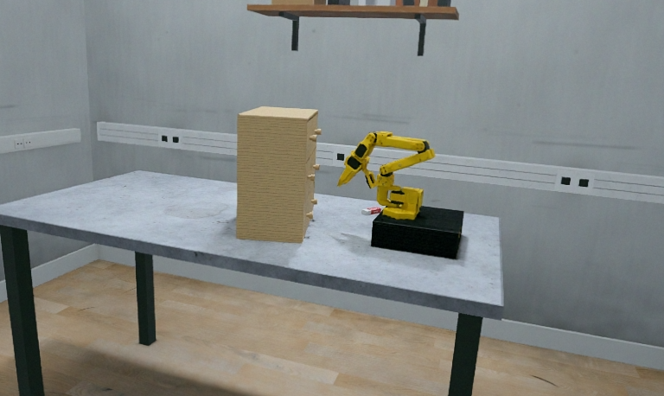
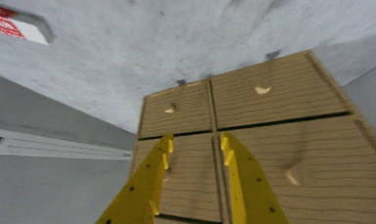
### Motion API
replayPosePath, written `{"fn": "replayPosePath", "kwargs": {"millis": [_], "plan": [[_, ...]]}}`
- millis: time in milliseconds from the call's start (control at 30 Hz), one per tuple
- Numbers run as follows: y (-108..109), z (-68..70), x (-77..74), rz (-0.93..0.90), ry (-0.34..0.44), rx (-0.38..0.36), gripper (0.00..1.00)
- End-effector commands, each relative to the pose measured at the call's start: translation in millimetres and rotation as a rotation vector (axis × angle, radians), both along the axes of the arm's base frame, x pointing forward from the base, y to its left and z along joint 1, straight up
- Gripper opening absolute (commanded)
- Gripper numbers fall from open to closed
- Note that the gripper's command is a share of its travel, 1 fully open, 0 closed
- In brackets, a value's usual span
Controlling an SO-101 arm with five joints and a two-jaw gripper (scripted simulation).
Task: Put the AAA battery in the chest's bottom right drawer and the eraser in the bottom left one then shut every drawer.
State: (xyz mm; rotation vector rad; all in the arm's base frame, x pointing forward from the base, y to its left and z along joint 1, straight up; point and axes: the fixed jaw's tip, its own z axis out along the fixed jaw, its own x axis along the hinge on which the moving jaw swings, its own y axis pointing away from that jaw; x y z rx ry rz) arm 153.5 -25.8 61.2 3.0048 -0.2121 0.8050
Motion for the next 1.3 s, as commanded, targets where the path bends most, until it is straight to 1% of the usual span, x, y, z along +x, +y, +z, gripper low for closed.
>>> {"fn": "replayPosePath", "kwargs": {"millis": [0, 200, 267, 500, 833, 1033, 1233, 1267], "plan": [[16, 0.1, 9.7, 0.116, -0.001, -0.007, 0.21], [43, -0.9, 18.6, 0.294, -0.002, -0.019, 0.21], [43, -0.9, 18.6, 0.294, -0.002, -0.019, 0.21], [77, -3.4, 23.3, 0.498, -0.006, -0.033, 0.21], [77, -3.4, 23.3, 0.498, -0.006, -0.033, 0.21], [82, -21.8, 36.0, 0.499, -0.006, -0.032, 0.21], [85, -42.3, 44.4, 0.5, -0.006, -0.031, 0.21], [85, -42.3, 44.4, 0.5, -0.006, -0.031, 0.21]]}}
